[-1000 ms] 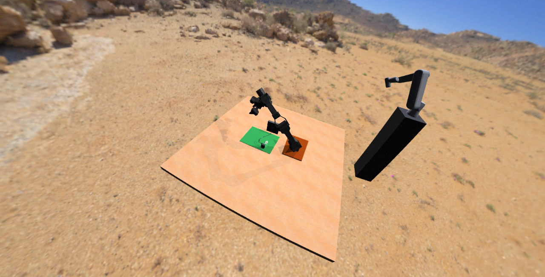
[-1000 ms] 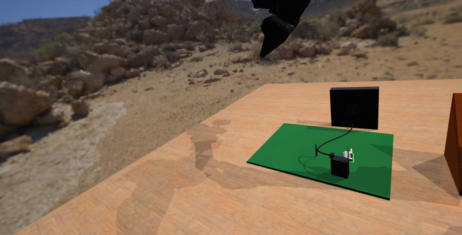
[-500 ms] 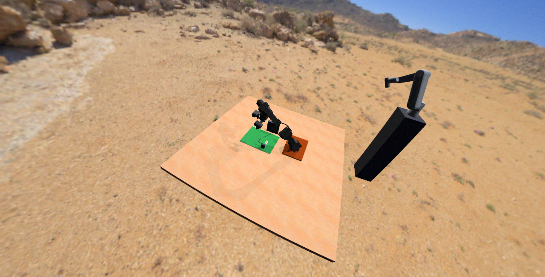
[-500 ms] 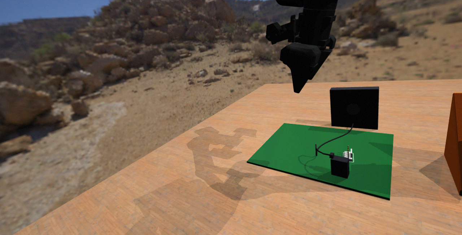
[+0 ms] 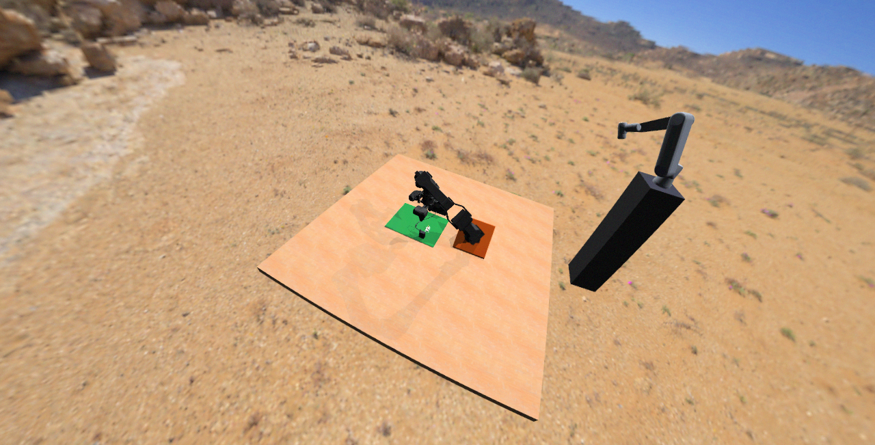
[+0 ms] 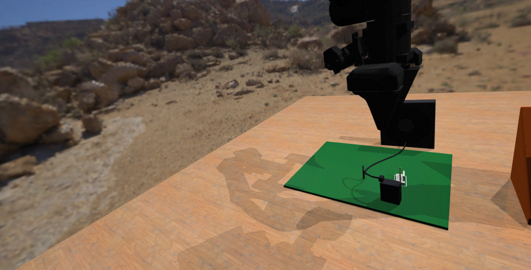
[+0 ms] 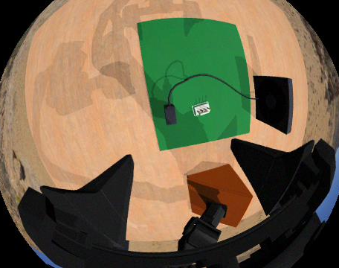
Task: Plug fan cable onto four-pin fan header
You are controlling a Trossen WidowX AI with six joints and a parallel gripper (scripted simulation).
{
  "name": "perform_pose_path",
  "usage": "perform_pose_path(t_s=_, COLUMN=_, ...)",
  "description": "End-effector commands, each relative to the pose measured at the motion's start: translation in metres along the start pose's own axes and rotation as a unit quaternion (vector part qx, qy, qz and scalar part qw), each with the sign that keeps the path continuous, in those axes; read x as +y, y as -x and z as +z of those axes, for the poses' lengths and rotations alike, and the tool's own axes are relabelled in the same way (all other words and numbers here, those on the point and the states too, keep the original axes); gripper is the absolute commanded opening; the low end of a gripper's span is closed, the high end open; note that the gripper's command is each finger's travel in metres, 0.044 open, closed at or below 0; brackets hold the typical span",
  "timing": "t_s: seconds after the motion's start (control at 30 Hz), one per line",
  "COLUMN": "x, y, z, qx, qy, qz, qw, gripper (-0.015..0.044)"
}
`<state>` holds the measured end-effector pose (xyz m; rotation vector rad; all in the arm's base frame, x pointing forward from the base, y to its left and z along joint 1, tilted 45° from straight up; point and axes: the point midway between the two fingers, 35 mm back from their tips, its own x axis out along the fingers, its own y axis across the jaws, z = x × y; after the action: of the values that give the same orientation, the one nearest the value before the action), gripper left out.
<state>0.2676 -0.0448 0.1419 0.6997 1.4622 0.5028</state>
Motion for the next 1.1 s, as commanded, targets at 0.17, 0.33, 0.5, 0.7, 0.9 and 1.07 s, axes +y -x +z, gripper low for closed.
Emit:
perform_pose_path(t_s=0.17, x=0.000, y=-0.067, z=-0.001, qx=0.007, qy=-0.001, qz=-0.003, qw=1.000, gripper=0.0440)
perform_pose_path(t_s=0.33, x=0.002, y=-0.100, z=-0.006, qx=0.008, qy=0.000, qz=0.001, qw=1.000, gripper=0.0440)
perform_pose_path(t_s=0.5, x=0.002, y=-0.100, z=-0.006, qx=0.008, qy=0.000, qz=0.001, qw=1.000, gripper=0.0440)
perform_pose_path(t_s=0.7, x=0.002, y=-0.102, z=-0.006, qx=0.008, qy=0.000, qz=0.001, qw=1.000, gripper=0.0440)
perform_pose_path(t_s=0.9, x=0.002, y=-0.111, z=-0.005, qx=0.007, qy=0.000, qz=0.001, qw=1.000, gripper=0.0440)
perform_pose_path(t_s=1.07, x=0.002, y=-0.119, z=-0.005, qx=0.007, qy=0.000, qz=0.001, qw=1.000, gripper=0.0440)
